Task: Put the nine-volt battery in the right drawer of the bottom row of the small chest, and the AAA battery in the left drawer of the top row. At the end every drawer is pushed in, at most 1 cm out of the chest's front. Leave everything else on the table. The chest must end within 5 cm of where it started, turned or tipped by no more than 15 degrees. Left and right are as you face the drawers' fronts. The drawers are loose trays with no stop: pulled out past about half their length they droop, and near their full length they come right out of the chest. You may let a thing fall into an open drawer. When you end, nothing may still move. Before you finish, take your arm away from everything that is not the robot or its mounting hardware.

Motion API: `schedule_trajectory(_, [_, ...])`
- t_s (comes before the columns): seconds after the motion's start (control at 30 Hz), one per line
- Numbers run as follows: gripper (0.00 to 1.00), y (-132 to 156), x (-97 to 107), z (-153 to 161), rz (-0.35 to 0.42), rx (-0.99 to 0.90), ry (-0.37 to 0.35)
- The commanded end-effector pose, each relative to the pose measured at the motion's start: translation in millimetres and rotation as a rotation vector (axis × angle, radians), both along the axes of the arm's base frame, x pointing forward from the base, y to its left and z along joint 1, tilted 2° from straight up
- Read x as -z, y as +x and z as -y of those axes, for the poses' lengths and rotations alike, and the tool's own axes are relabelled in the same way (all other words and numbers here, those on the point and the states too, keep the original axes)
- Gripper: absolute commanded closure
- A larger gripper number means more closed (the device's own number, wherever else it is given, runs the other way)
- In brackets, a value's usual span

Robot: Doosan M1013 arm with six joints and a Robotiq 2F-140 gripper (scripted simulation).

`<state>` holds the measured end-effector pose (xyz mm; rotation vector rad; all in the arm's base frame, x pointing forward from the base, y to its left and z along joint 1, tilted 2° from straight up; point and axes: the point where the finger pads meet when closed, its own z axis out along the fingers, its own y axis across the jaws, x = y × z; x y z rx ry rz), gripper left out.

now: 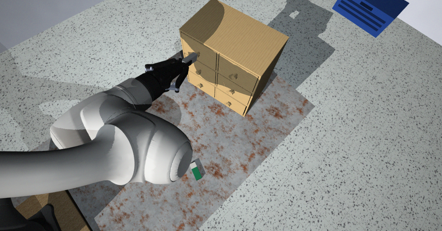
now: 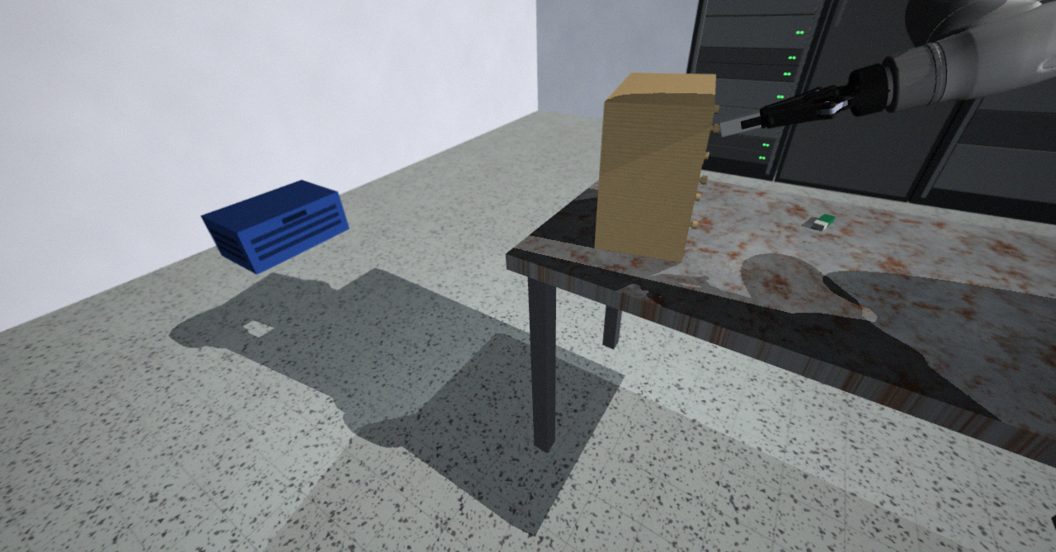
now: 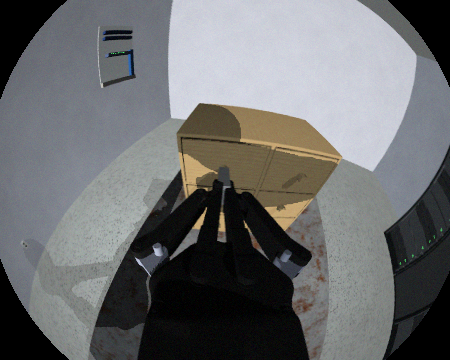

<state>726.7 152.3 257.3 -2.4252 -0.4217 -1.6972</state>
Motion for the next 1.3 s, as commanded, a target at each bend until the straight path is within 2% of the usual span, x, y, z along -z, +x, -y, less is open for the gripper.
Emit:
schedule_trajectory(0.0, [1.0,0.0,-0.1,0.0,0.0,0.0,0.0])
schedule_trajectory(0.47, [1.0,-1.7,-0.1,0.6,0.0,0.0,0.0])
schedule_trajectory(0.7, [1.0,-29.0,-0.3,9.6,0.0,0.0,0.0])
schedule_trajectory(1.1, [1.0,-48.1,-0.7,15.9,0.0,0.0,0.0])
schedule_trajectory(1.27, [1.0,-62.1,-6.7,20.3,0.0,0.0,0.0])
